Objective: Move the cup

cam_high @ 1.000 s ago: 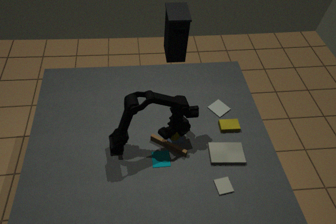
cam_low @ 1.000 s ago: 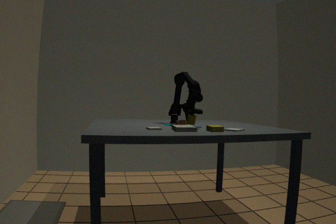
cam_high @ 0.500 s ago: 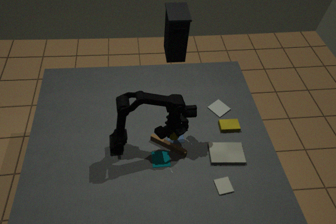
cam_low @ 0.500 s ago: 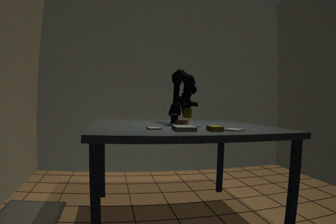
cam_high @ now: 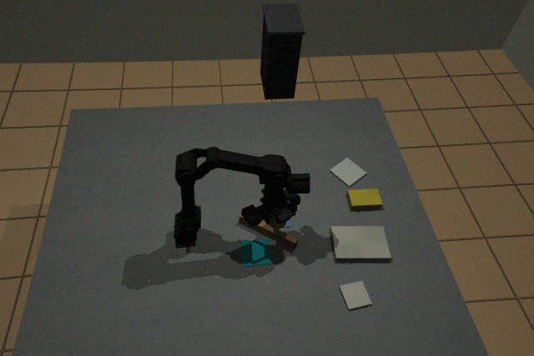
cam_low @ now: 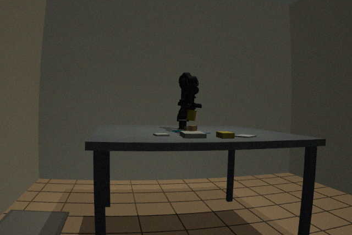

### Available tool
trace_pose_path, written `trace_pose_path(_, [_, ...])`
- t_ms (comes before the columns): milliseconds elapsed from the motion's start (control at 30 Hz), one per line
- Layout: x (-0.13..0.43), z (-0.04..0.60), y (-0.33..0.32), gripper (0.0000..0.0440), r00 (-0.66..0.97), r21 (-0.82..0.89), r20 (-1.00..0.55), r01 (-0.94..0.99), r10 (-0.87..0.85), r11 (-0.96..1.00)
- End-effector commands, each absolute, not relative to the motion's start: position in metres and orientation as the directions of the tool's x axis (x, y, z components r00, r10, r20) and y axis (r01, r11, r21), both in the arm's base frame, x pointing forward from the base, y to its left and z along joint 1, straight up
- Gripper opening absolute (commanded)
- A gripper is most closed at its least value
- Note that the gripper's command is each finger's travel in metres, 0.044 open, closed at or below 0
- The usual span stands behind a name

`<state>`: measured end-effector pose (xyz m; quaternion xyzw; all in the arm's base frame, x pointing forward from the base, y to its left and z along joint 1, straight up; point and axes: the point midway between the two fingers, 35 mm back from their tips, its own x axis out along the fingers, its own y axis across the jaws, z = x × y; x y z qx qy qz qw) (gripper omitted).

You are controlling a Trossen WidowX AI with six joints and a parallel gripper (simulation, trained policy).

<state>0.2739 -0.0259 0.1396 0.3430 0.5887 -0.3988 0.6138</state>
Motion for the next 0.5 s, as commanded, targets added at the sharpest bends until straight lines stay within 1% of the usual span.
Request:
trace_pose_path(0, [0.271, 0.139, -0.031, 0.0002, -0.001, -0.037, -0.996, 0.902, -0.085, 0.429])
trace_pose_path(467, [0.260, 0.132, -0.055, 0.0000, 0.045, 0.006, -0.994, 0.936, -0.102, 0.352])
